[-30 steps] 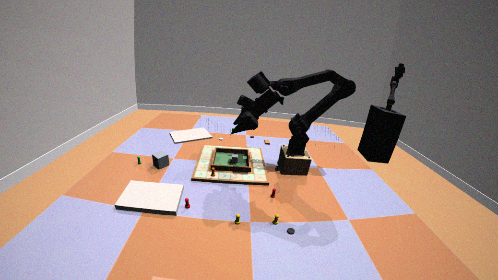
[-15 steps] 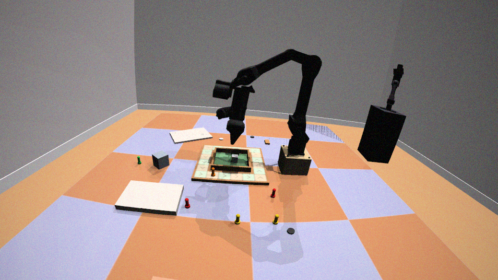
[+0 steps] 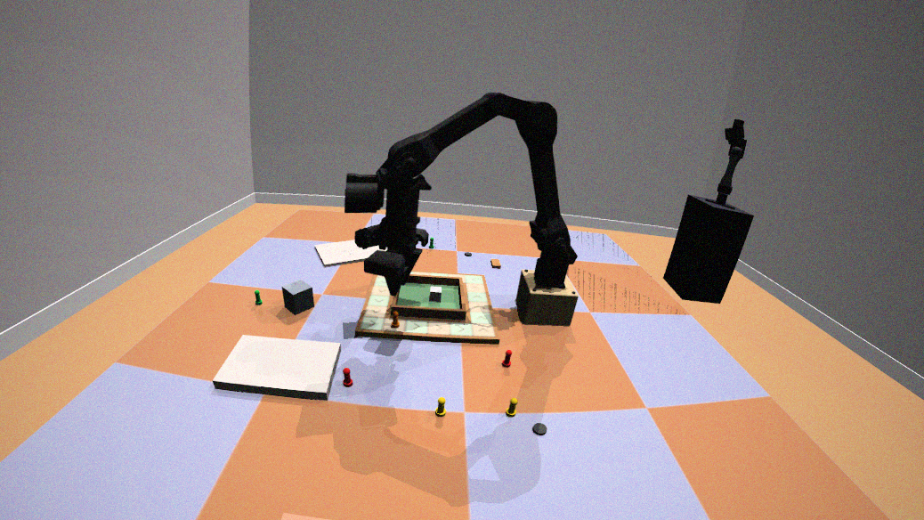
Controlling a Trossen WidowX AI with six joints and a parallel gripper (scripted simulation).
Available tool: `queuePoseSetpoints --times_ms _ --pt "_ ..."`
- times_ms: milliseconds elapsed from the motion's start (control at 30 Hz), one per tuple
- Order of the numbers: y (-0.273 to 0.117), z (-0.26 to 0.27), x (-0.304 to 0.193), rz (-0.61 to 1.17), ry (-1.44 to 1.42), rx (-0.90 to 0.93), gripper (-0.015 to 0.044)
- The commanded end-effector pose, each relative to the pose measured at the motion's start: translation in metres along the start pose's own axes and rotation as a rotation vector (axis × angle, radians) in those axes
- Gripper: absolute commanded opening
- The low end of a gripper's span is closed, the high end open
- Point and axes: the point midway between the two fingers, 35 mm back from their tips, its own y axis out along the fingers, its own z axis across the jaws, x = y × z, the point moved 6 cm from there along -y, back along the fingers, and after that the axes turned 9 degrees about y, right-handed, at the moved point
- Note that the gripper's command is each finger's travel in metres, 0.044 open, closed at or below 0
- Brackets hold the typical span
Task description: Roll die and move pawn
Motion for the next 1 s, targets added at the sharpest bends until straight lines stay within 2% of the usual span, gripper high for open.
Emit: queuePoseSetpoints --times_ms 0,200,333,967 --pt "0.009 0.02 -0.002 0.015 0.052 -0.015 0.02" --pt "0.009 0.018 -0.003 0.015 0.052 -0.016 0.02" --pt "0.024 0.018 -0.003 0.015 0.052 -0.016 0.02" --pt "0.05 0.018 -0.003 0.016 0.052 -0.016 0.02"
